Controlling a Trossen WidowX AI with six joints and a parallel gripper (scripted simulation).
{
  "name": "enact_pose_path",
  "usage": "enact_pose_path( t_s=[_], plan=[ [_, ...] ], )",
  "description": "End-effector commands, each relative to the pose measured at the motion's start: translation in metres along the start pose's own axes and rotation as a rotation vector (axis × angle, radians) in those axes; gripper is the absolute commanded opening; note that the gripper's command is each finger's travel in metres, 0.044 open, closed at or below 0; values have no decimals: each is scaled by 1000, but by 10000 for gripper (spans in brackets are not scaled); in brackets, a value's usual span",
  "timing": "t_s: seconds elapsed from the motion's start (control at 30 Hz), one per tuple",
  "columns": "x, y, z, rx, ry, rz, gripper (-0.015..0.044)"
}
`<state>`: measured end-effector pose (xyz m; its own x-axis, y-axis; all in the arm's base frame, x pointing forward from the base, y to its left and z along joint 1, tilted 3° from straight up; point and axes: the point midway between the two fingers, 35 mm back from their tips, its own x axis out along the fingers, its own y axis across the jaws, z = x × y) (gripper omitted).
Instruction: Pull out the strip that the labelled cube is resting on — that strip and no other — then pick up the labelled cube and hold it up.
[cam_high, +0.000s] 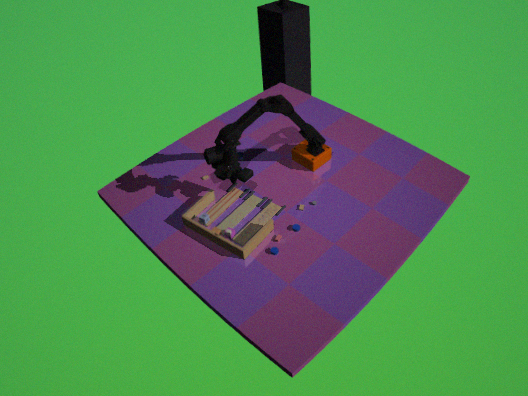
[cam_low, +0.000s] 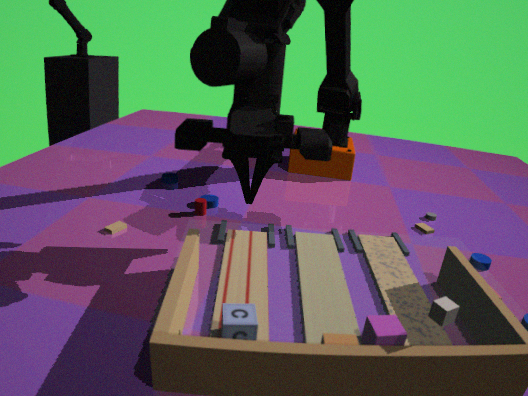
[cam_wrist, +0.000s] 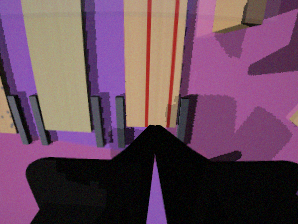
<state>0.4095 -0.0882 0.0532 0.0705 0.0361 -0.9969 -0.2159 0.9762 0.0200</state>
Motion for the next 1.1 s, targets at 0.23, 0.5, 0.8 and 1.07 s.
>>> enact_pose_path(
  t_s=[0.23, 0.5, 0.8, 1.07],
  plan=[
    [18, 0, 1, -5, 2, -1, 0],
    [31, 0, 1, -5, 2, -1, 0],
    [46, 1, 2, -5, 2, -1, 0],
    [53, 1, 3, -5, 2, -1, 0]
  ],
)
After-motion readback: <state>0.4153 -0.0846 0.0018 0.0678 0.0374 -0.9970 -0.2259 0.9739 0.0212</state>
